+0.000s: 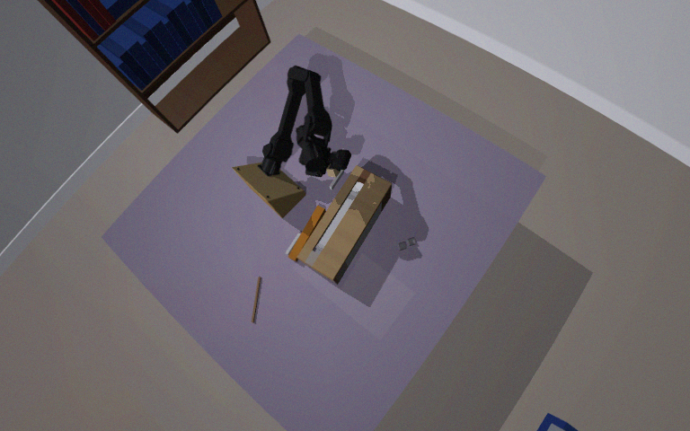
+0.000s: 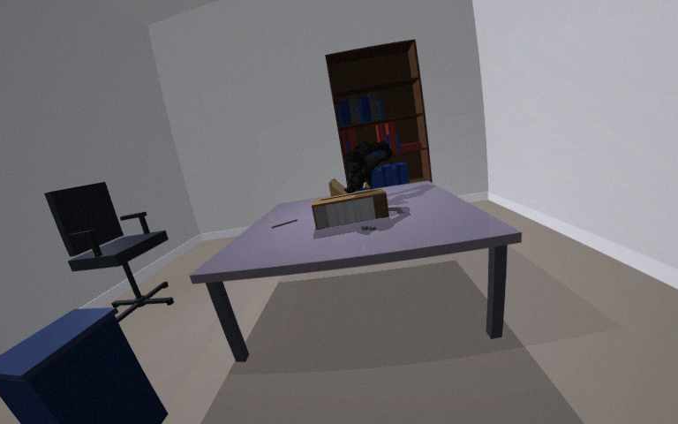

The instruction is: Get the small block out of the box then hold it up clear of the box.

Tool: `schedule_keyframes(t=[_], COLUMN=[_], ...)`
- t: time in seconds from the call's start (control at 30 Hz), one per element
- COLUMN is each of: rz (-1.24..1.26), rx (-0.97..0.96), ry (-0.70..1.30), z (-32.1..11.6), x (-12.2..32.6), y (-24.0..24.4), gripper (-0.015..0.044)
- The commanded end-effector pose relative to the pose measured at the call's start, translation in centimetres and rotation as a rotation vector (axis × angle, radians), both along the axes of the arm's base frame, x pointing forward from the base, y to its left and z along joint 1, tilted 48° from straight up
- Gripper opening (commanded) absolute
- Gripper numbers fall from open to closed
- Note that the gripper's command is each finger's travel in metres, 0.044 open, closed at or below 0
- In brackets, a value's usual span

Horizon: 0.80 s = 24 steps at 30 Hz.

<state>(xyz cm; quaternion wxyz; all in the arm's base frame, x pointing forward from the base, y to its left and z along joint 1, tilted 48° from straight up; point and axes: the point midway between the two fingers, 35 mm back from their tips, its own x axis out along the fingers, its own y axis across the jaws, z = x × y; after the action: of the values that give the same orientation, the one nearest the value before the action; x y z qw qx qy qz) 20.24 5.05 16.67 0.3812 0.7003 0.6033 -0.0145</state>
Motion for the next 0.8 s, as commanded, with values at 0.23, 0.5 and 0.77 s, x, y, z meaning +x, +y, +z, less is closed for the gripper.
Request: schedule_keyframes(t=[0.23, 0.5, 0.77], rz=[-0.234, -0.395, -0.548], rx=[0.169, 0.295, 0.425], ry=[0.377, 0.661, 0.947], z=[0.9, 1.4, 2.0], x=[0.3, 0.5, 0.6], y=[-0.9, -1.5, -2.1], gripper=[0.0, 0.0, 0.0])
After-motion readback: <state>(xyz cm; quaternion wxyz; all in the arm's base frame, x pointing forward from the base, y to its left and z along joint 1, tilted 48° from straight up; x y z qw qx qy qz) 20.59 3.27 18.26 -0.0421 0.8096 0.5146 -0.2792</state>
